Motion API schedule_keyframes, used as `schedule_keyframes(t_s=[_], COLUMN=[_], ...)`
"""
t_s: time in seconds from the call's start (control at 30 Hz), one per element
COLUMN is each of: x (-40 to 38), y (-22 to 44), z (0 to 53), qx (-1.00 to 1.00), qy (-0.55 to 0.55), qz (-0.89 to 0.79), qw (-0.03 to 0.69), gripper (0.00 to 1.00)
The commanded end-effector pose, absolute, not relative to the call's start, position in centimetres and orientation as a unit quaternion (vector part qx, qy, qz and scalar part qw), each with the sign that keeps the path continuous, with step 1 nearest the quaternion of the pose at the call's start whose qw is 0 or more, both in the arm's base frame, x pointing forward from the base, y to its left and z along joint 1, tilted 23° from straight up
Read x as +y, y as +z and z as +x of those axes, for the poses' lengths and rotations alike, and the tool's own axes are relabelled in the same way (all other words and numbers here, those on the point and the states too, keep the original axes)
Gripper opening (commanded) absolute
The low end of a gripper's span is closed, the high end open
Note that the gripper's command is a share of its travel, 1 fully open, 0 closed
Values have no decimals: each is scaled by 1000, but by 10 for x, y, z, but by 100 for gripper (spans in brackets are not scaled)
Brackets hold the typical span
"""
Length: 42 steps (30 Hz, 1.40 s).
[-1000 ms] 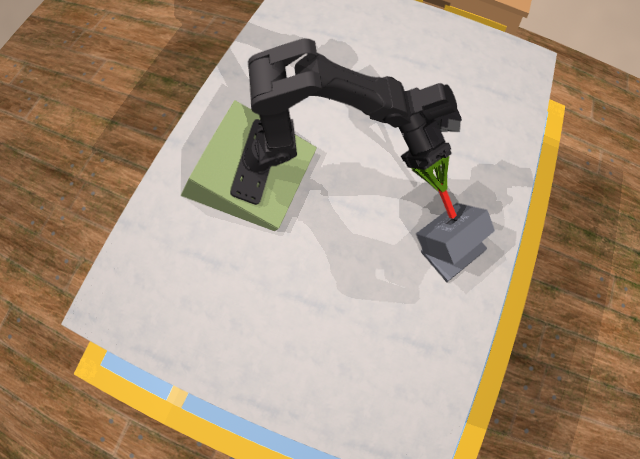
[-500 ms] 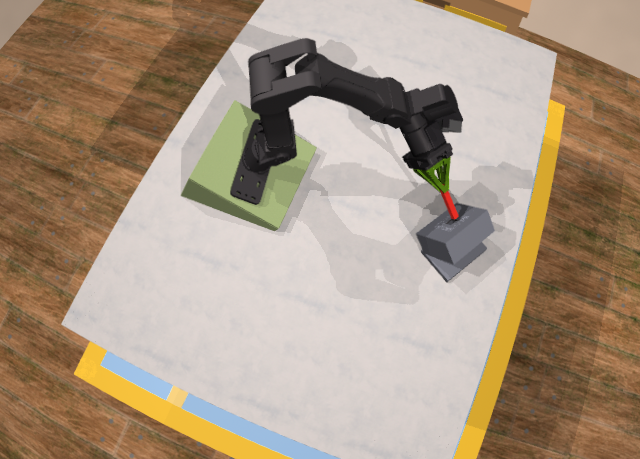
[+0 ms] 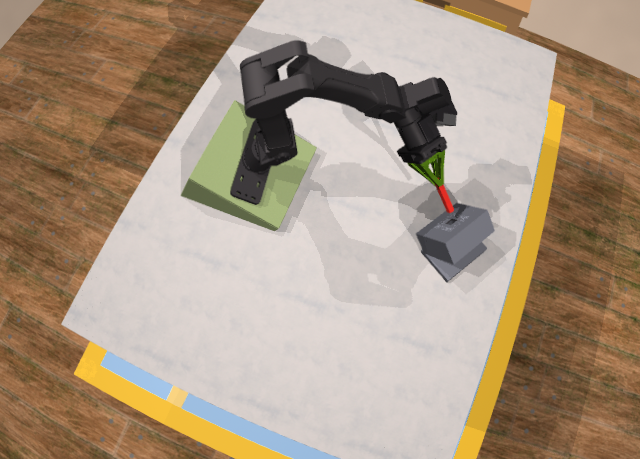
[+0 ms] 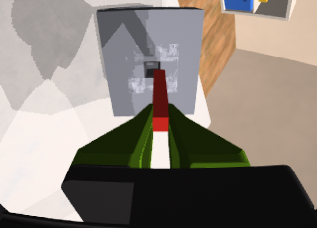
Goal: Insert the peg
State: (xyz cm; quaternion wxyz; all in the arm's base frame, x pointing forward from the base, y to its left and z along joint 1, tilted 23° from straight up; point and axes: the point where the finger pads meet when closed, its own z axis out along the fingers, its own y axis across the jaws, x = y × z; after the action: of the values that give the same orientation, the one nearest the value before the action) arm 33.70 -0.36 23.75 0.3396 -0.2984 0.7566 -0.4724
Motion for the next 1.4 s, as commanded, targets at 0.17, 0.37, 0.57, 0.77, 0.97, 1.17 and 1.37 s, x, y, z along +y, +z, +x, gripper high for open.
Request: schedule_keyframes(t_s=[0.17, 0.37, 0.57, 0.77, 0.97, 1.17, 1.37], x=[-3, -4, -8, -10, -10, -13, -12], y=[228, 228, 226, 223, 220, 215, 217], z=[324, 325, 331, 337, 340, 345, 346], qx=[760, 760, 760, 759, 759, 759, 759], qy=[-473, -473, -473, -473, -473, -473, -473], qz=[-300, -300, -300, -300, -300, -300, -300], qw=[331, 331, 331, 331, 331, 331, 331], gripper=[0, 0, 0, 0, 0, 0, 0])
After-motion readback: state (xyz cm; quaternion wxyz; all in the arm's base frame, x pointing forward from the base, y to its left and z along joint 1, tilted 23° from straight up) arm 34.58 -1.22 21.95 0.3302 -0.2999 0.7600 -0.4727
